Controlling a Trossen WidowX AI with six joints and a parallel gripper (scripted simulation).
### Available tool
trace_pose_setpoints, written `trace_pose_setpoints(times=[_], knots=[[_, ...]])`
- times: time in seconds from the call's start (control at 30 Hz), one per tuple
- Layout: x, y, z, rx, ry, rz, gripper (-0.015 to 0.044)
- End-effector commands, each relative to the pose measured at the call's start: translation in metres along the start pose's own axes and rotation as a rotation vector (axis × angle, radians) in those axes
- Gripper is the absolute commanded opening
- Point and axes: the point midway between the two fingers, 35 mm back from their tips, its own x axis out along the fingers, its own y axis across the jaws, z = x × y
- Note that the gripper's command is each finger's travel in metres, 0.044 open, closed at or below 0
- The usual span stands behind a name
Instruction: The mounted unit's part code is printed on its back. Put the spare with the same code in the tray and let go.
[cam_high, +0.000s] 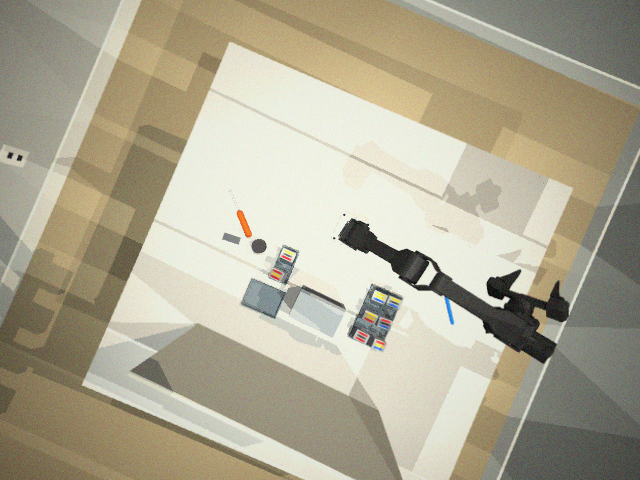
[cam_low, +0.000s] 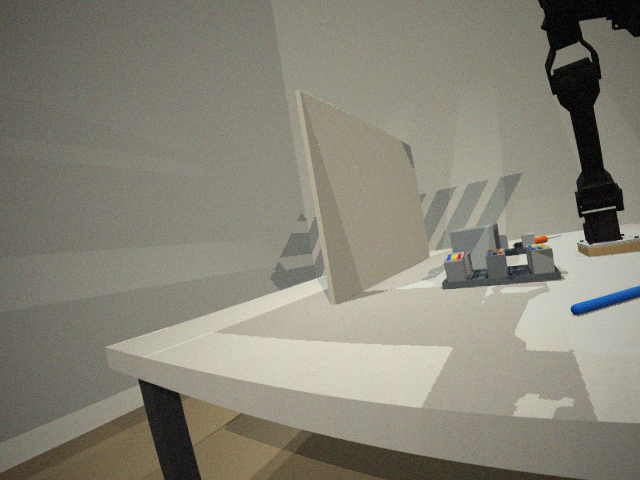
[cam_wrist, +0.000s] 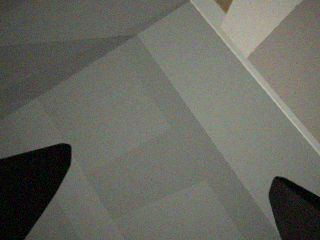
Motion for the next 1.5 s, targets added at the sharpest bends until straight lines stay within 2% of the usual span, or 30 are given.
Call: trace_pose_setpoints(times=[0.0, 0.2, 0.5, 0.7, 0.93, 1.13, 1.3, 1.47], knots=[[-0.048, -0.014, 0.035, -0.031, -0.165, 0.003, 0.044], [-0.11, -0.037, 0.071, -0.055, -0.359, -0.018, 0.044], [-0.251, -0.109, 0.111, -0.014, -0.721, -0.135, 0.044], [-0.338, -0.174, 0.106, 0.058, -0.905, -0.264, 0.044], [-0.422, -0.259, 0.07, 0.183, -1.042, -0.444, 0.044], [-0.472, -0.333, 0.015, 0.321, -1.083, -0.604, 0.044], [-0.496, -0.388, -0.041, 0.442, -1.063, -0.721, 0.044], [-0.498, -0.395, -0.049, 0.459, -1.057, -0.735, 0.044]])
